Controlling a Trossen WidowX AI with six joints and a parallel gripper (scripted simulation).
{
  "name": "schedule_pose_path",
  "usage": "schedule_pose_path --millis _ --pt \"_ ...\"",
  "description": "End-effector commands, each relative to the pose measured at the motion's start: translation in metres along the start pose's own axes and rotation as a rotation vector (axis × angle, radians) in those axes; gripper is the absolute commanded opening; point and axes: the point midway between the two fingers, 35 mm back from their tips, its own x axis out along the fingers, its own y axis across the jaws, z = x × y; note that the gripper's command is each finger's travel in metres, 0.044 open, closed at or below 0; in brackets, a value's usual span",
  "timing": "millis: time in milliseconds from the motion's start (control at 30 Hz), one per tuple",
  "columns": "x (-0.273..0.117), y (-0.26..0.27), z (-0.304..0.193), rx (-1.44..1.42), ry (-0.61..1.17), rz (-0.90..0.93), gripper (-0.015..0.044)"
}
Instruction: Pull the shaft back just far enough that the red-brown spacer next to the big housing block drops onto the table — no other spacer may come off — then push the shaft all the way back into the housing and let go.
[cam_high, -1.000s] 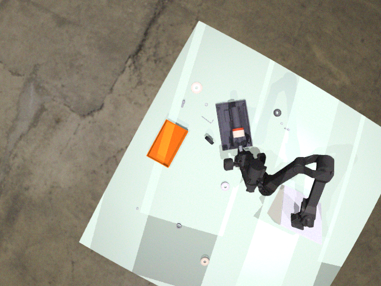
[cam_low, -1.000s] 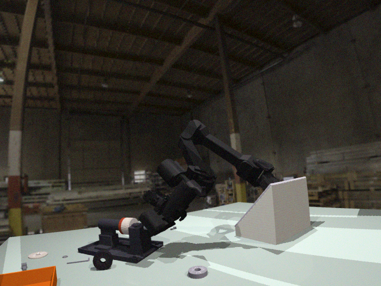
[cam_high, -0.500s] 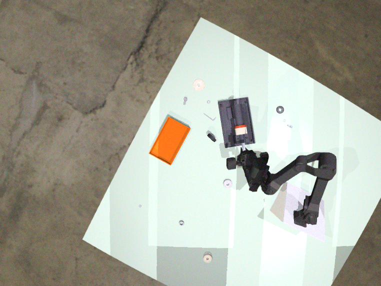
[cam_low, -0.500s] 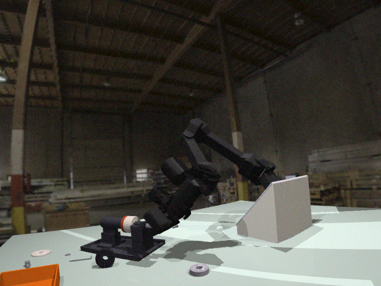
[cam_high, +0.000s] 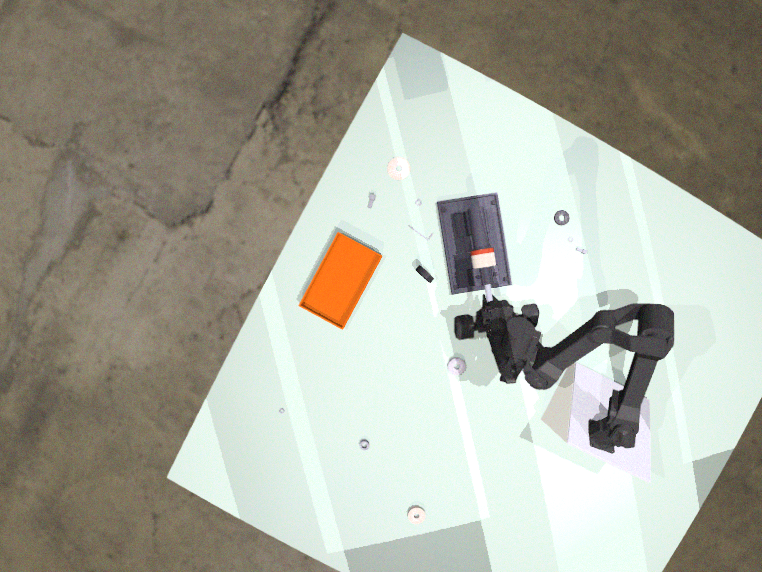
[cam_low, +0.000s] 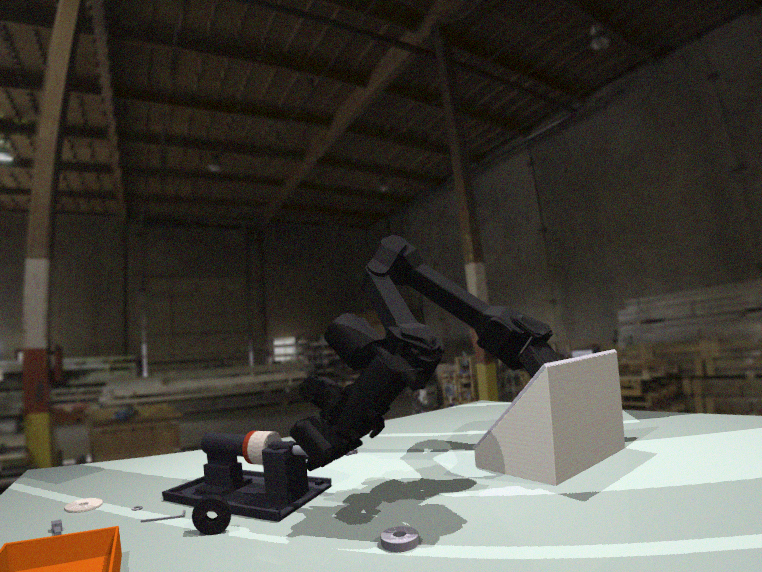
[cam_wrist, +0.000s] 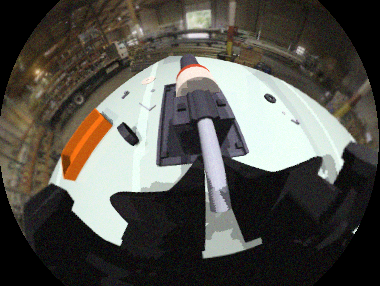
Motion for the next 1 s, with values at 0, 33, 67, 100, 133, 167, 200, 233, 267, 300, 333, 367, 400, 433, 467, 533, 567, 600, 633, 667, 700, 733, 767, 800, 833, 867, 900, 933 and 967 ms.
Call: schedule_pose_path --millis 0,33,67,100,133,167,200,233,267,300,333,367,400,433,467,533,567,600,633,667,700,733,767,800,833,867,900,933,967 --pt "-0.0015 -0.0005 -0.0019 -0.002 0.002 -0.001 0.0" --pt "-0.0017 -0.0005 -0.002 -0.002 0.002 -0.001 0.0" --pt "-0.0017 -0.0005 -0.002 -0.002 0.002 -0.001 0.0" --pt "-0.0017 -0.0005 -0.0021 -0.002 0.002 -0.001 0.0" --pt "-0.0018 -0.0005 -0.0021 -0.002 0.002 -0.001 0.0" --pt "-0.0019 -0.0005 -0.0023 -0.002 0.002 -0.001 0.0" --pt "-0.0019 -0.0005 -0.0023 -0.002 0.002 -0.001 0.0" --pt "-0.002 -0.0005 -0.0023 -0.002 0.002 -0.001 0.0" --pt "-0.002 -0.0005 -0.0024 -0.002 0.002 -0.001 0.0" --pt "-0.0021 -0.0005 -0.0025 -0.002 0.002 -0.001 0.0" --pt "-0.0021 -0.0005 -0.0025 -0.002 0.002 -0.001 0.0" --pt "-0.0022 -0.0005 -0.0026 -0.002 0.002 -0.001 0.0" --pt "-0.0023 -0.0005 -0.0026 -0.002 0.002 -0.001 0.0" --pt "-0.0024 -0.0005 -0.0027 -0.002 0.002 -0.001 0.0" --pt "-0.0024 -0.0005 -0.0027 -0.002 0.002 -0.001 0.0" --pt "-0.0025 -0.0005 -0.0029 -0.002 0.002 -0.001 0.0" --pt "-0.0026 -0.0005 -0.003 -0.002 0.002 -0.001 0.0" --pt "-0.0026 -0.0005 -0.003 -0.002 0.002 -0.001 0.0" --pt "-0.0027 -0.0005 -0.0031 -0.002 0.002 -0.001 0.0" --pt "-0.0027 -0.0005 -0.0031 -0.002 0.002 -0.001 0.0" --pt "-0.0029 -0.0005 -0.0032 -0.002 0.002 -0.001 0.0" --pt "-0.0029 -0.0005 -0.0032 -0.002 0.002 -0.001 0.0" --pt "-0.0029 -0.0005 -0.0033 -0.002 0.002 -0.001 0.0" --pt "-0.003 -0.0005 -0.0034 -0.002 0.002 -0.001 0.0" --pt "-0.0031 -0.0005 -0.0035 -0.002 0.002 -0.001 0.0" --pt "-0.0031 -0.0005 -0.0035 -0.002 0.002 -0.001 0.0" --pt "-0.0032 -0.0005 -0.0035 -0.002 0.002 -0.001 0.0" --pt "-0.0032 -0.0005 -0.0036 -0.002 0.002 -0.001 0.0" --pt "-0.0033 -0.0005 -0.0037 -0.002 0.002 -0.001 0.0"
